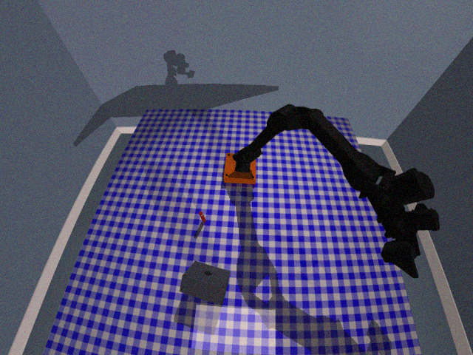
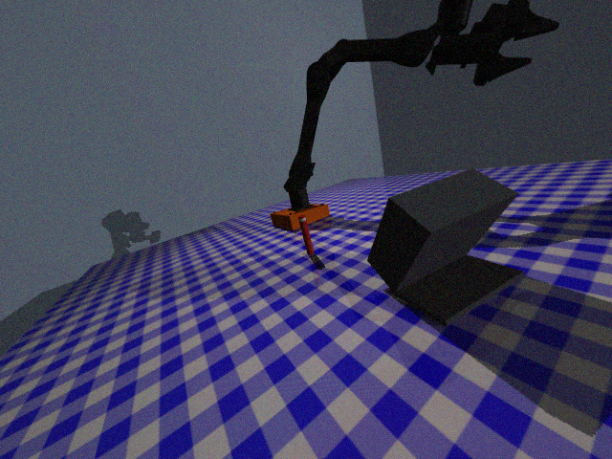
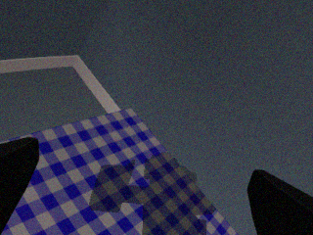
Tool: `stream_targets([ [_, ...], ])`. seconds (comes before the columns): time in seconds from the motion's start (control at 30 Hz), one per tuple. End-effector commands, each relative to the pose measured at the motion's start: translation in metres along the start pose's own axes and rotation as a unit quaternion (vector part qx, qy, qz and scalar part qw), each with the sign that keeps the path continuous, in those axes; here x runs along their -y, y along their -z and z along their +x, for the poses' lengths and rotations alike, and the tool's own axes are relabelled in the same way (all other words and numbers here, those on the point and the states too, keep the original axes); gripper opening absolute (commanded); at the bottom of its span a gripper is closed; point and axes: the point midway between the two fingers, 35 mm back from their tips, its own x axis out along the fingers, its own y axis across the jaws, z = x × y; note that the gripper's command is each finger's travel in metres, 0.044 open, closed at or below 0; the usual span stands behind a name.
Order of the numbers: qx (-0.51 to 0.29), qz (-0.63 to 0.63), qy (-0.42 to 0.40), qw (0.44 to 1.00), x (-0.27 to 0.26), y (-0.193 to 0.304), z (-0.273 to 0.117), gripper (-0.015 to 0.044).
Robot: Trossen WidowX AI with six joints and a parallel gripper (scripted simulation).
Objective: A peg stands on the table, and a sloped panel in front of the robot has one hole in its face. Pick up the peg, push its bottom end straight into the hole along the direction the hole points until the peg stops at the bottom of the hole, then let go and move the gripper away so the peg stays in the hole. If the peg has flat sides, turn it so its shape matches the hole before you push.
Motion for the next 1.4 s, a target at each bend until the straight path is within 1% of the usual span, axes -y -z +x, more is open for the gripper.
stream_targets([
  [0.0, -0.020, 0.002, 0.008, 1.000, 0.018, 0.013, 0.000, 0.0440],
  [0.3, -0.085, 0.000, 0.031, 0.996, 0.067, 0.058, -0.002, 0.0440],
  [0.67, -0.161, 0.009, 0.056, 0.985, 0.123, 0.113, -0.016, 0.0440],
  [1.0, -0.233, 0.030, 0.073, 0.969, 0.167, 0.165, -0.038, 0.0440],
  [1.37, -0.312, 0.058, 0.086, 0.944, 0.206, 0.221, -0.073, 0.0440],
])
